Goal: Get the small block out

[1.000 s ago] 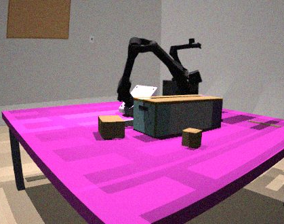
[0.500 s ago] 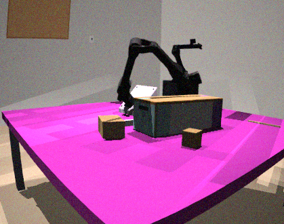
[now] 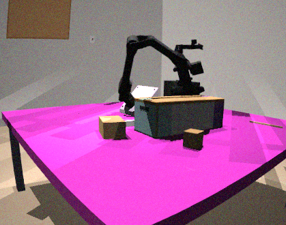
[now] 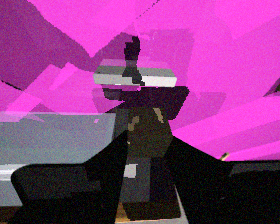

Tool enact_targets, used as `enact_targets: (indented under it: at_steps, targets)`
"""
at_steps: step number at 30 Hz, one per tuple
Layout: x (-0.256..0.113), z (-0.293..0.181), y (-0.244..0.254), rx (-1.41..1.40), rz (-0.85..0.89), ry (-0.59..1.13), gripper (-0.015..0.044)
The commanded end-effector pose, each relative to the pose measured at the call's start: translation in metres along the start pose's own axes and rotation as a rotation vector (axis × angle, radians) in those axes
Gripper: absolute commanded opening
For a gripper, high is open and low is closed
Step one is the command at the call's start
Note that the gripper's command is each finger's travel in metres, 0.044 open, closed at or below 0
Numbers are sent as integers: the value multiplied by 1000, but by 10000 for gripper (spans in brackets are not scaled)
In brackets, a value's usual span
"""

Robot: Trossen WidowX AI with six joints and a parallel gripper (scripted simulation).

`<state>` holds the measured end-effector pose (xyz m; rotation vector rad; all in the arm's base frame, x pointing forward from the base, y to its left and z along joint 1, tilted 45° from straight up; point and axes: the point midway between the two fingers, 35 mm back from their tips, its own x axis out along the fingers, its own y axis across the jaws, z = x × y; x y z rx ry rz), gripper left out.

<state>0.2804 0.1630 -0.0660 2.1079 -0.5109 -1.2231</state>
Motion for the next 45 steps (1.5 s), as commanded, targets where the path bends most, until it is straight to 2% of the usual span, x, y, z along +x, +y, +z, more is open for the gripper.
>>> enact_targets:
  at_steps: [1,21,45]
  targets:
    - [-8,-2,0,-11,-11,-2,0]
    - [-122,23,11,-544,-275,75,0]
    - [-126,24,12,-563,-284,80,0]
